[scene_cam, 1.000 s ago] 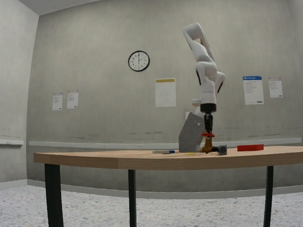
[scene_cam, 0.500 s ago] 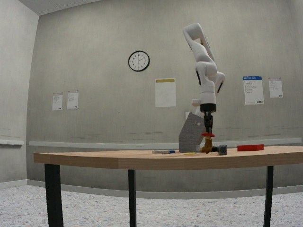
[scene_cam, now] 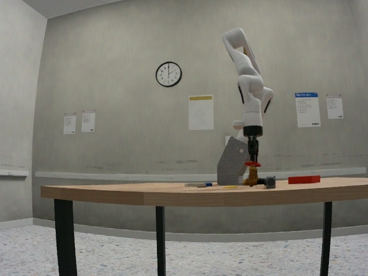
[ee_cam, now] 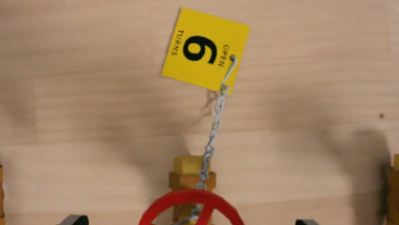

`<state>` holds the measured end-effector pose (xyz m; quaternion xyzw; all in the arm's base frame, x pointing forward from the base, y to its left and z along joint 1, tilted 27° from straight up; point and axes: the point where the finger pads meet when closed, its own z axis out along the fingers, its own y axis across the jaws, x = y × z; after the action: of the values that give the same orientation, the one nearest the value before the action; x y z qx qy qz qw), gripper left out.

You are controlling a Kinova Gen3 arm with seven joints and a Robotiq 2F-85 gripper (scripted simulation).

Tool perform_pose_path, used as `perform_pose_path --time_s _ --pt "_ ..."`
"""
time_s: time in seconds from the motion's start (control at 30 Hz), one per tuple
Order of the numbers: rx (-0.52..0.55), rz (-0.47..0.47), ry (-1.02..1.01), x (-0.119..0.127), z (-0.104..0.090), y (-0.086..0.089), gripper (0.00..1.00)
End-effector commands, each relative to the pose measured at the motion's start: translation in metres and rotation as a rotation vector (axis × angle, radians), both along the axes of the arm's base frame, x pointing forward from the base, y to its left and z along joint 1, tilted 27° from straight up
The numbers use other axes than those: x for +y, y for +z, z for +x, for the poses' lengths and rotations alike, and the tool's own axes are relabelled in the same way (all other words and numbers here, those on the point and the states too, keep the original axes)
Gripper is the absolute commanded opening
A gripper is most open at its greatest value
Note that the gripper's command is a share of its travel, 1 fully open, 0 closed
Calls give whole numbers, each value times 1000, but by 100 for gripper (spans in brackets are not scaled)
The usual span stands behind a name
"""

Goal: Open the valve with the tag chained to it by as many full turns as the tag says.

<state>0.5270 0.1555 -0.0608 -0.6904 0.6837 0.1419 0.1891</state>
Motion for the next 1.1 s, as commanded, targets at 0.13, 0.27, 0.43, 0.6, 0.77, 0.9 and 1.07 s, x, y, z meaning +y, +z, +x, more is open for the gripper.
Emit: perform_pose_path --time_s 0.13,0.27,0.43,0.6,0.77,0.9,1.07 --pt "11 1 -25 -1 1 1 100" --pt "29 4 -61 -1 1 1 100" --pt "50 6 -101 -1 1 1 100" --pt "99 13 -197 -1 1 1 100" --pt "166 23 -329 -1 1 1 100" --pt "215 30 -425 -1 1 1 100" --pt "291 40 -573 -1 1 1 100"
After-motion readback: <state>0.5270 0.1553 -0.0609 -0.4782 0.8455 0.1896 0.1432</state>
